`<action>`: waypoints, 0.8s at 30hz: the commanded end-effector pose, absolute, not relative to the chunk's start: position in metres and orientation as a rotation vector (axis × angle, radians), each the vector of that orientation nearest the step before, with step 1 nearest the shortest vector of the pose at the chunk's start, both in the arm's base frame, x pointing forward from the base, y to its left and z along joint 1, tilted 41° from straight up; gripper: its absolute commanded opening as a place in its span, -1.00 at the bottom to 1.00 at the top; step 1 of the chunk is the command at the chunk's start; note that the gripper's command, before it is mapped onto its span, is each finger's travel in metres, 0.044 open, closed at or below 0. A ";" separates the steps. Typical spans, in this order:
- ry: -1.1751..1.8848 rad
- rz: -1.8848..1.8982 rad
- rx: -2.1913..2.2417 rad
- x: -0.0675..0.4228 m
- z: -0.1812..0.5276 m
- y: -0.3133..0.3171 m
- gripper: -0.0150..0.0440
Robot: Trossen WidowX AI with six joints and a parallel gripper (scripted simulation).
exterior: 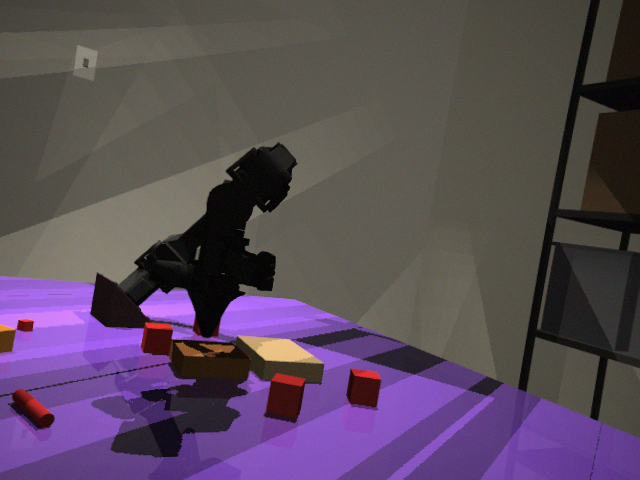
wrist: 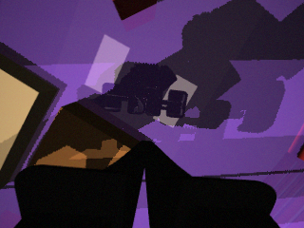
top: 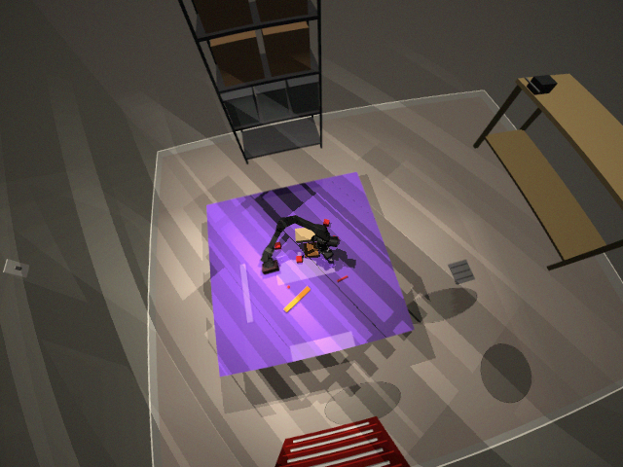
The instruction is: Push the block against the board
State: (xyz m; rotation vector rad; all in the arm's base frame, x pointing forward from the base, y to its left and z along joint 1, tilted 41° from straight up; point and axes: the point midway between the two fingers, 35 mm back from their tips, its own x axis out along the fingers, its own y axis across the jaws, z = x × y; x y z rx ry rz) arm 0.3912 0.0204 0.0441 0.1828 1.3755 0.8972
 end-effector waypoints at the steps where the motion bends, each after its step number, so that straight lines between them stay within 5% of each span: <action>1: 1.308 0.998 0.063 0.381 0.039 0.014 -0.49; 24: 0.839 1.462 -0.529 0.321 0.020 -0.012 -0.49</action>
